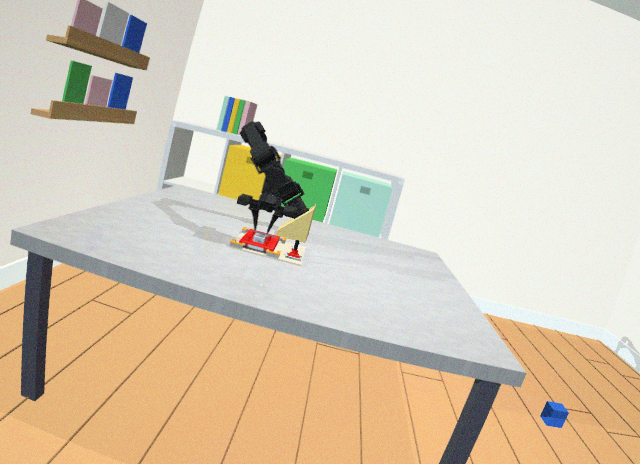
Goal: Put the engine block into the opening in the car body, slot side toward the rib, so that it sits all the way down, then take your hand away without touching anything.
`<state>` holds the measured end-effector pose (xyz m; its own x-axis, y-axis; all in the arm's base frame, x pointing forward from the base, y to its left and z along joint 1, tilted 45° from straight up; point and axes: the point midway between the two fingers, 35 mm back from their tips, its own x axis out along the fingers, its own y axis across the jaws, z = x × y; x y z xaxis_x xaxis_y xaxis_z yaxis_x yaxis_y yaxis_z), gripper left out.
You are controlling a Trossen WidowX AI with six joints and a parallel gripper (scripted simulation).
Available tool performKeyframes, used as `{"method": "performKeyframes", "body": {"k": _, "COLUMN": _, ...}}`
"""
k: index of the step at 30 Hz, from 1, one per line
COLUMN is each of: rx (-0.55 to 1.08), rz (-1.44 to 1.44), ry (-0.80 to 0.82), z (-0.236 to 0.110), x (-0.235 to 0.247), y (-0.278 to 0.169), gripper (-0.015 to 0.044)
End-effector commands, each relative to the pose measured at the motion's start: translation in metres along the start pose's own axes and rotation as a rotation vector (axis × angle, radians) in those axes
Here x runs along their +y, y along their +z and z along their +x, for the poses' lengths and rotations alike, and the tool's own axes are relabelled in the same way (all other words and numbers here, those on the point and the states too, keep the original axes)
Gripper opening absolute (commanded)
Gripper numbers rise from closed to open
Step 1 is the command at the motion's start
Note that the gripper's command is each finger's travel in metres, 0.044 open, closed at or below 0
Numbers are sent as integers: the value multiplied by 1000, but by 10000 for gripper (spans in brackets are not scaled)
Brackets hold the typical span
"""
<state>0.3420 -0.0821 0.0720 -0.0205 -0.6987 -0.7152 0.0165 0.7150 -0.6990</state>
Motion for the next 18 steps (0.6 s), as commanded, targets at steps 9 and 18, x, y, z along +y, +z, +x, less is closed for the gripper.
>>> {"method": "performKeyframes", "body": {"k": 9, "rx": 0, "rz": 2, "ry": -1, "z": 0, "x": 0, "y": 0, "gripper": 0}}
{"method": "performKeyframes", "body": {"k": 18, "rx": 0, "rz": 2, "ry": -1, "z": 0, "x": 0, "y": 0, "gripper": 0}}
